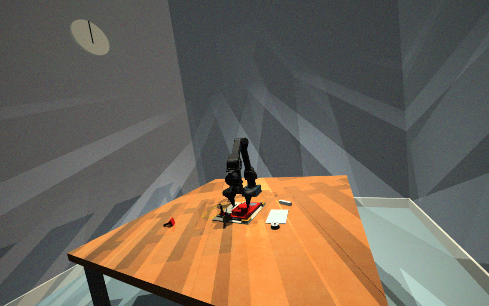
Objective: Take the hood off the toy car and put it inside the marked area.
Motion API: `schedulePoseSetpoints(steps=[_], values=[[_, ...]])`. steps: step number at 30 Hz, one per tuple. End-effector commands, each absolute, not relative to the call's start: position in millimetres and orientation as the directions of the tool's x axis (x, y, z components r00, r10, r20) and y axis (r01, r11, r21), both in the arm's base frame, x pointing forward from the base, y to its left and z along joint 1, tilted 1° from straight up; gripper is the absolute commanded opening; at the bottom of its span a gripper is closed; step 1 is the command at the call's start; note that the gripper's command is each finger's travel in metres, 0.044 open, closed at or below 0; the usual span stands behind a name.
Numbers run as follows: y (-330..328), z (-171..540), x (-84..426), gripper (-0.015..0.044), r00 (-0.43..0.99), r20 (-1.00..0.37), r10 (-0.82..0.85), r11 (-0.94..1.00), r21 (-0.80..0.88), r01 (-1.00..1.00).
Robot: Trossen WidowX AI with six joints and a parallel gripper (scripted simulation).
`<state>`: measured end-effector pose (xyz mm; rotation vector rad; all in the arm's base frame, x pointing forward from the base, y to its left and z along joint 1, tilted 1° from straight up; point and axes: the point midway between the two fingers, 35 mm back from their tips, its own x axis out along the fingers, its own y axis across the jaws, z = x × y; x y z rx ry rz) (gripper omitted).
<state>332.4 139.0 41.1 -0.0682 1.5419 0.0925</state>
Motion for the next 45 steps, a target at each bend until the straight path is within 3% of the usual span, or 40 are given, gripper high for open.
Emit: schedulePoseSetpoints(steps=[1, 37, 40, 45], values=[[140, 39, 332, 0.0440, 0.024, -1.000, 0.021, 0.994, 0.018, -0.106], [140, 21, 333, 0.0440, 0.024, -1.000, 0.021, 0.994, 0.018, -0.106], [139, 24, 333, 0.0361, 0.027, -0.999, 0.017, 0.995, 0.014, -0.103], [139, 24, 333, 0.0328, 0.027, -0.999, 0.017, 0.995, 0.014, -0.103]])
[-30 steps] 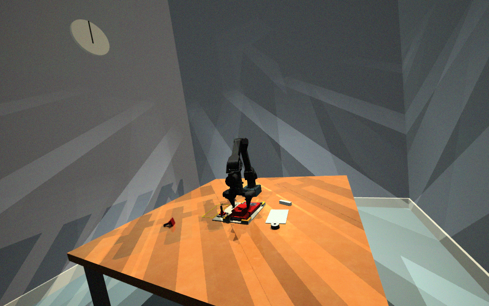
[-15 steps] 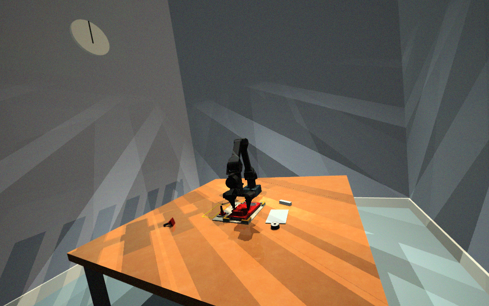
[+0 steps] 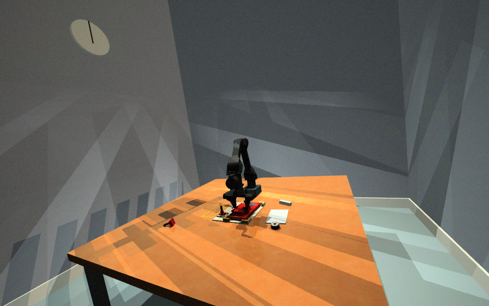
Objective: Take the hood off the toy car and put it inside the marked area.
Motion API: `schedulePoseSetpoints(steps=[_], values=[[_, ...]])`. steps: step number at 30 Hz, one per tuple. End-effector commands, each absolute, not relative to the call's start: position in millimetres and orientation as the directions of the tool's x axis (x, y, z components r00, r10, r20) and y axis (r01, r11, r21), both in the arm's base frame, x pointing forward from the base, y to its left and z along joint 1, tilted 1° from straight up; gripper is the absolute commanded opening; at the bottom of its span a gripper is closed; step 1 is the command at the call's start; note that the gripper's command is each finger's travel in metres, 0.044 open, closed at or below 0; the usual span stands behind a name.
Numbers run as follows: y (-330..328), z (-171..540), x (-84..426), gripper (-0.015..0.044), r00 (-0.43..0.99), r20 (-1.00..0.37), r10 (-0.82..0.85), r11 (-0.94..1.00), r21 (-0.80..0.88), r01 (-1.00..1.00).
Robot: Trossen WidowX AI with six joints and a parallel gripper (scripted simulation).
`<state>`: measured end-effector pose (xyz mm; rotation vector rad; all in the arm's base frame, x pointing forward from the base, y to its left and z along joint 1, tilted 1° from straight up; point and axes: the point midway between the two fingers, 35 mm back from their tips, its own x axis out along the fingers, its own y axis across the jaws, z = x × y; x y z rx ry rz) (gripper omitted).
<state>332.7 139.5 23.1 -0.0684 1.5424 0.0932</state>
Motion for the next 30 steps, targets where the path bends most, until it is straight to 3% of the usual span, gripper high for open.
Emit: schedulePoseSetpoints(steps=[1, 5, 16, 30], values=[[139, 24, 333, 0.0321, 0.027, -0.999, 0.017, 0.995, 0.014, -0.103], [139, 24, 333, 0.0295, 0.027, -0.999, 0.017, 0.995, 0.014, -0.103], [139, 29, 333, 0.0006, 0.027, -1.000, 0.017, 0.995, 0.014, -0.103], [139, 38, 333, 0.0000, 0.026, -1.000, 0.017, 0.995, 0.014, -0.103]])
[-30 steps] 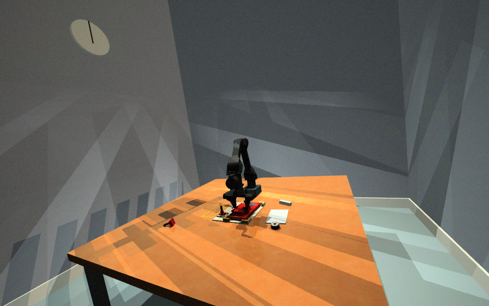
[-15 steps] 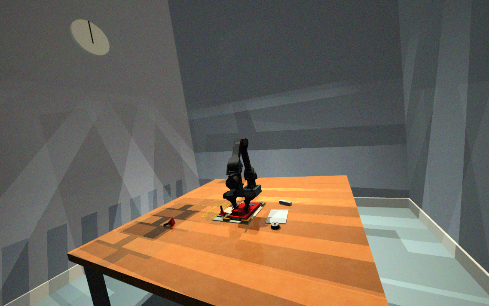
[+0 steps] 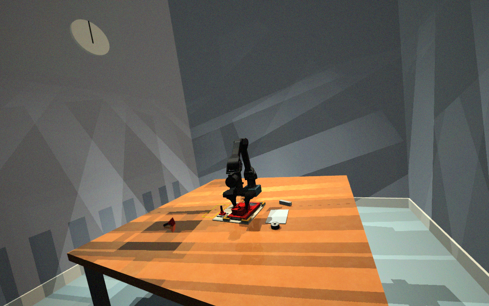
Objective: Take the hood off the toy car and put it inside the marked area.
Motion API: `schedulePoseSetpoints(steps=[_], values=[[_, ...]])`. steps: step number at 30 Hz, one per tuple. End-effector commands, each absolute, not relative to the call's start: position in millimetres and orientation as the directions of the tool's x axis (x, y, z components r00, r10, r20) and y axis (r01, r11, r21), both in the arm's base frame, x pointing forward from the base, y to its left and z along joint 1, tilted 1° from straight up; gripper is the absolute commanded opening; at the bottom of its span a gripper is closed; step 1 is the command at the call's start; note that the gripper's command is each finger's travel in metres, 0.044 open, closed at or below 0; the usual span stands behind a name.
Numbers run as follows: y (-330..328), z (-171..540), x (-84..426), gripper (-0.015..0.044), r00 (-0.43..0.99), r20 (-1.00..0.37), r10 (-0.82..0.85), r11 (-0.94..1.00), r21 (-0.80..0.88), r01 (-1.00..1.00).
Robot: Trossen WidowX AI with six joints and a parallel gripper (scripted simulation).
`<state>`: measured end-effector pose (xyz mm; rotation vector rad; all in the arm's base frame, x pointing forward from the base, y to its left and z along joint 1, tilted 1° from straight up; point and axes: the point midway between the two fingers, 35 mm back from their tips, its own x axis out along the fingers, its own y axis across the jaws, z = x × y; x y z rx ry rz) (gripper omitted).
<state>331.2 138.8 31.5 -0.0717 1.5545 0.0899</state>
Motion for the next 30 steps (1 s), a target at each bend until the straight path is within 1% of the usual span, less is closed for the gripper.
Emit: schedulePoseSetpoints(steps=[1, 25, 30], values=[[139, 39, 333, 0.0000, 0.026, -1.000, 0.017, 0.995, 0.014, -0.103], [139, 53, 332, 0.0000, 0.025, -1.000, 0.017, 0.995, 0.014, -0.104], [139, 66, 332, 0.0000, 0.025, -1.000, 0.017, 0.995, 0.014, -0.104]])
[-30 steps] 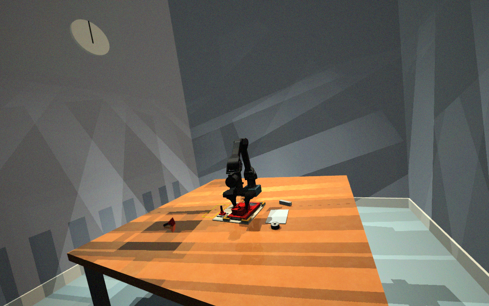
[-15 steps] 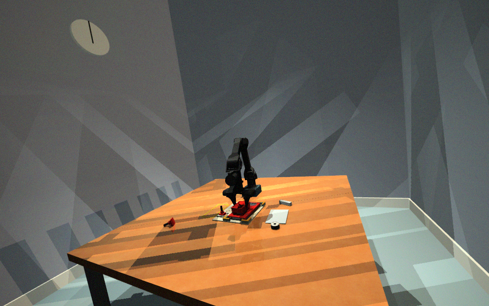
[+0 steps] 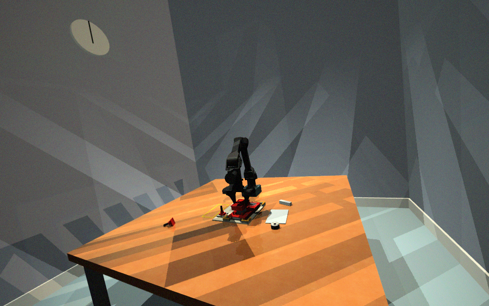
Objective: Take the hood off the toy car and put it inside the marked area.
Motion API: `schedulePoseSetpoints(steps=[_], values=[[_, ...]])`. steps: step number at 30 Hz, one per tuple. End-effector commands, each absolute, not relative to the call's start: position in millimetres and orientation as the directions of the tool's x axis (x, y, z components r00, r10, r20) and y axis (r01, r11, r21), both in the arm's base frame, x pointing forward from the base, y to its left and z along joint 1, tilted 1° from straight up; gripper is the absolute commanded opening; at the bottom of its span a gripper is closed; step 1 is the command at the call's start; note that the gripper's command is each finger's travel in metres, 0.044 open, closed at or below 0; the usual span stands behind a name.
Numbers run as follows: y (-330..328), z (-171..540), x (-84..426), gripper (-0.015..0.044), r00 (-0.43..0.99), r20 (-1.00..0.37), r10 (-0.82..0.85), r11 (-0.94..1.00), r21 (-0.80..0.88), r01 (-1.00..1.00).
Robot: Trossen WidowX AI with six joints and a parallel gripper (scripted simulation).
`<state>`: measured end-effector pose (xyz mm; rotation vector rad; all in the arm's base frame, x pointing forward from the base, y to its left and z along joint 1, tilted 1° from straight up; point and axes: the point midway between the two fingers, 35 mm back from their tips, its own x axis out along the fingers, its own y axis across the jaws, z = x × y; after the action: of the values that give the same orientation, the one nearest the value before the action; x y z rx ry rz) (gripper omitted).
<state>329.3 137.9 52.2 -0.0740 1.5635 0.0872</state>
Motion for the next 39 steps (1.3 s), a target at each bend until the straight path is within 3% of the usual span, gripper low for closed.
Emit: schedulePoseSetpoints(steps=[1, 11, 39], values=[[139, 71, 332, 0.0000, 0.025, -1.000, 0.017, 0.995, 0.014, -0.104], [135, 87, 332, 0.0000, 0.016, -1.000, 0.012, 0.995, 0.010, -0.103], [-22, 92, 338, 0.0000, 0.026, -1.000, 0.000, 0.994, -0.002, -0.109]])
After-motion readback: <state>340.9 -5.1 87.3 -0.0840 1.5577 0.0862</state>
